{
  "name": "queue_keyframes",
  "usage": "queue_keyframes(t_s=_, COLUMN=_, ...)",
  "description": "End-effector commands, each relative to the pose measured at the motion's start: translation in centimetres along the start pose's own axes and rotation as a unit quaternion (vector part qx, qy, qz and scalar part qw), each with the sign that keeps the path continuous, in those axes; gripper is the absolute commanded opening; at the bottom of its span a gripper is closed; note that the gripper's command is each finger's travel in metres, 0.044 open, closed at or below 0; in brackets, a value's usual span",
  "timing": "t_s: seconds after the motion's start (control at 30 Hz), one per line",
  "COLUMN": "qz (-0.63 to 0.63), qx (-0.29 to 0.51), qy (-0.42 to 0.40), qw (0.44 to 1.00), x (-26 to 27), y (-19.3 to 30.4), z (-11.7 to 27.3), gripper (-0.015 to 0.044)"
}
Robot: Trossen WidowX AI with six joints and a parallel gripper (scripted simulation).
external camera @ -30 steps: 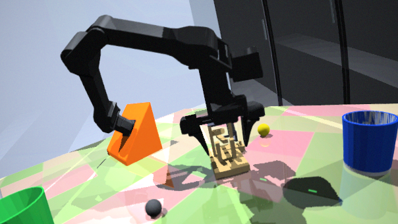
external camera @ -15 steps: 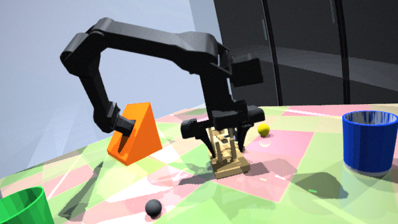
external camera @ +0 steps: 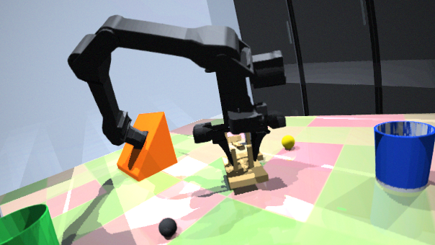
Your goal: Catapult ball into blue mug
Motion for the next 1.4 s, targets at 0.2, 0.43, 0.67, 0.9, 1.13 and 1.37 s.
queue_keyframes(t_s=0.2, qz=0.037, qx=-0.009, qy=-0.016, qw=0.999, x=0.4, y=0.0, z=3.3, gripper=0.0000)
queue_keyframes(t_s=0.43, qz=0.158, qx=-0.011, qy=-0.015, qw=0.987, x=0.5, y=0.0, z=3.2, gripper=0.0000)
queue_keyframes(t_s=0.67, qz=0.276, qx=-0.013, qy=-0.013, qw=0.961, x=0.8, y=0.1, z=3.2, gripper=0.0000)
queue_keyframes(t_s=0.9, qz=0.391, qx=-0.015, qy=-0.011, qw=0.920, x=1.6, y=0.2, z=3.1, gripper=0.0000)
queue_keyframes(t_s=1.13, qz=0.461, qx=-0.016, qy=-0.010, qw=0.887, x=2.9, y=0.8, z=3.1, gripper=0.0000)
queue_keyframes(t_s=1.37, qz=0.461, qx=-0.016, qy=-0.010, qw=0.887, x=3.0, y=0.9, z=3.0, gripper=0.0000)
Point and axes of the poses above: the point midway between the two fingers, 35 mm back from their tips, its own z axis back along the fingers, its own x axis across the jaws, y = z × x, the point moved 4 cm from there along z, back along the fingers, and after that the axes turned 8 degrees about z, right-handed, at the moved point
